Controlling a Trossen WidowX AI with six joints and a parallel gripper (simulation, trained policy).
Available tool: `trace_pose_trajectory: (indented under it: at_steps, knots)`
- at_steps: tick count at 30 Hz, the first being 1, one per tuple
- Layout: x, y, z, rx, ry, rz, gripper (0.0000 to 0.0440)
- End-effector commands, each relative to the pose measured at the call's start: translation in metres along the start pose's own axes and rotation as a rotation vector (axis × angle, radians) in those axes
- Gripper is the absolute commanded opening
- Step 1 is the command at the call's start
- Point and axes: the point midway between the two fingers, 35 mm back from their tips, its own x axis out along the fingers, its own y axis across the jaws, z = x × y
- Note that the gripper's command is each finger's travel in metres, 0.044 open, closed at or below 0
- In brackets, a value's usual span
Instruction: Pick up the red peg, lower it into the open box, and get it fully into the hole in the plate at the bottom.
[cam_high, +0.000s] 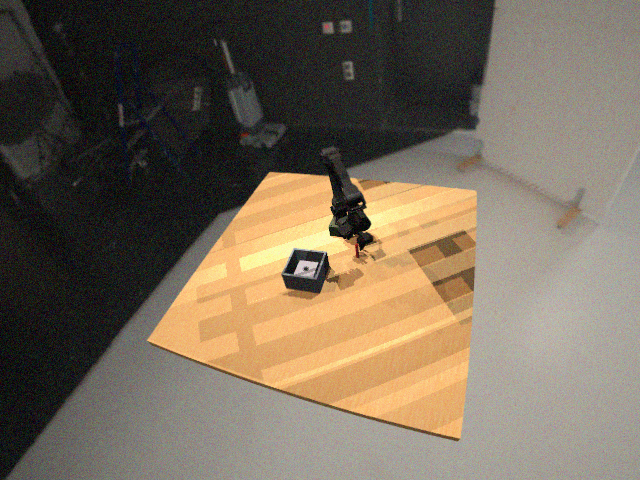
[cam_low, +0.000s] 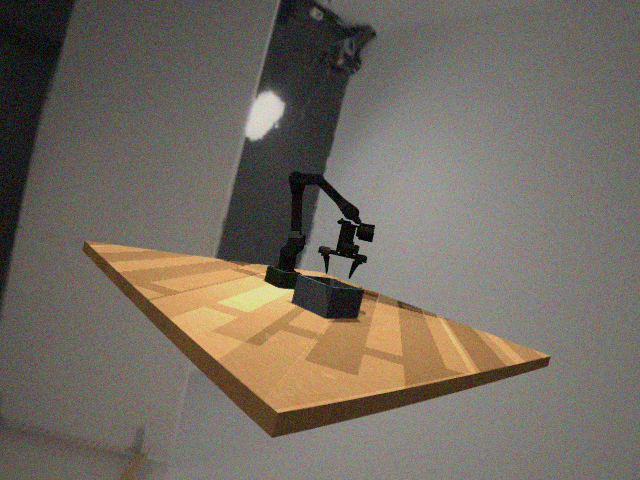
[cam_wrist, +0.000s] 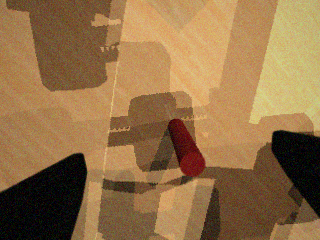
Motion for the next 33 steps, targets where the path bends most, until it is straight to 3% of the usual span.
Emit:
trace_pose_trajectory:
  at_steps: [1, 12, 17, 29, 33]
  knots:
    - [0.014, -0.004, -0.001, 0.043, -0.001, -0.022, 0.0436]
    - [0.056, -0.006, -0.008, 0.159, -0.009, -0.007, 0.0428]
    - [0.068, -0.013, -0.014, 0.202, 0.011, -0.026, 0.0324]
    - [0.069, -0.013, -0.015, 0.229, 0.092, -0.047, 0.001]
    - [0.06, -0.012, -0.005, 0.204, 0.044, -0.026, 0.0]
